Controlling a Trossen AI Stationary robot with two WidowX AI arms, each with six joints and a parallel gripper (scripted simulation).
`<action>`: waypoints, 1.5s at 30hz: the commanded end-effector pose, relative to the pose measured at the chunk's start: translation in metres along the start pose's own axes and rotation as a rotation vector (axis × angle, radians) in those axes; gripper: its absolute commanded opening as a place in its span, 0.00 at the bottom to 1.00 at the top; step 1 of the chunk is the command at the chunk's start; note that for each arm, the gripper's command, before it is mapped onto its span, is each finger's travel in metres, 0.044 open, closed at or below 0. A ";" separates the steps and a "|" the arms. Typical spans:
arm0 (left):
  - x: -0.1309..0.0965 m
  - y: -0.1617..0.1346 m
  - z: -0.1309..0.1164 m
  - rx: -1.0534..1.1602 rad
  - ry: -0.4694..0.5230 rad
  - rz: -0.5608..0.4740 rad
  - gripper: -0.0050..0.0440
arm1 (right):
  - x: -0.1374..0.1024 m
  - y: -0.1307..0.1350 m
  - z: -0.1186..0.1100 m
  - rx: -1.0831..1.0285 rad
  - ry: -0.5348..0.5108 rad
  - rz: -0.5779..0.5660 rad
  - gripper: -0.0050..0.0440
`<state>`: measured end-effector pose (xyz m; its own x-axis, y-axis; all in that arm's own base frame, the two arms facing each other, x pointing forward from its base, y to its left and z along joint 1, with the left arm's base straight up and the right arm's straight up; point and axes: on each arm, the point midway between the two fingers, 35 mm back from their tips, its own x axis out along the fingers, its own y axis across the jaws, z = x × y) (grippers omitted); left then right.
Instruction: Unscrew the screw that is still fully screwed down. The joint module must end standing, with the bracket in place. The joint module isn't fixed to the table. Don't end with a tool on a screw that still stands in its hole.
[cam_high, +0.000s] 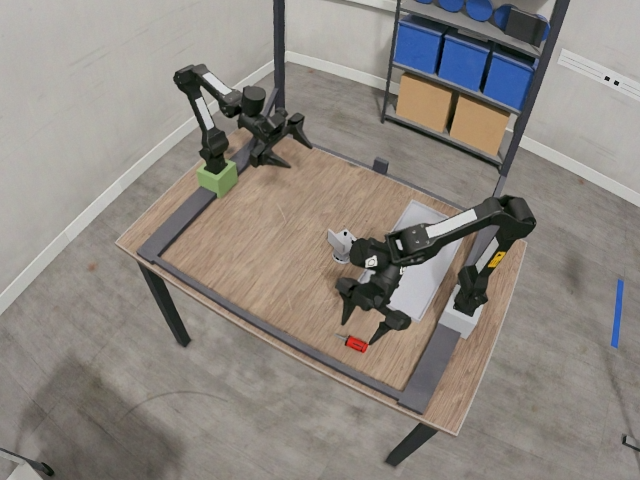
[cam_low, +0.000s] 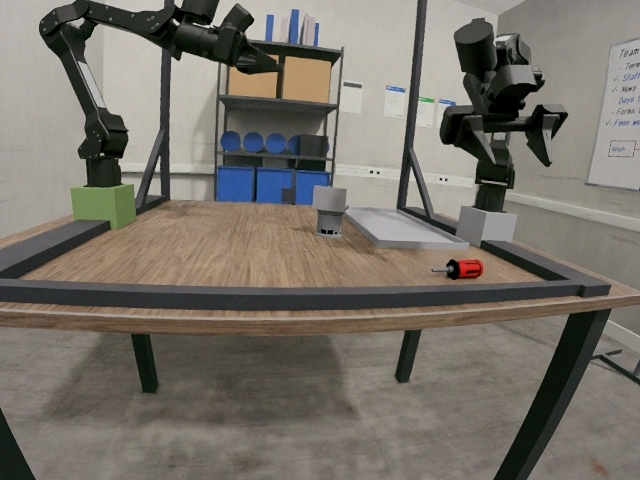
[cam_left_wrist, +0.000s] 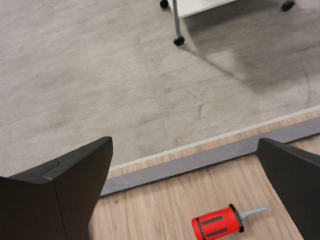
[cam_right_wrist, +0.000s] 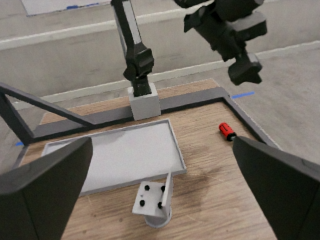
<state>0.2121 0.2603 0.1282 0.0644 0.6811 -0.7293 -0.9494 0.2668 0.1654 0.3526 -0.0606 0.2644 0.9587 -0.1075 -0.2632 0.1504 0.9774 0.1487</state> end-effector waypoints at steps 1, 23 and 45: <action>-0.024 -0.006 0.020 -0.014 -0.118 -0.111 0.92 | -0.019 0.001 0.018 -0.042 -0.103 -0.015 0.92; -0.151 -0.019 0.085 0.058 -0.729 -0.569 0.92 | -0.064 0.057 0.045 -0.165 -0.334 0.114 0.92; -0.190 -0.018 0.100 0.089 -0.919 -0.669 0.92 | 0.002 0.078 0.025 -0.001 -0.155 -0.001 0.92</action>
<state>0.2490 0.1947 0.3198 0.7860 0.6170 0.0394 -0.6174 0.7867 -0.0028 0.3613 0.0115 0.2875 0.9884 -0.1008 -0.1137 0.1134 0.9874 0.1108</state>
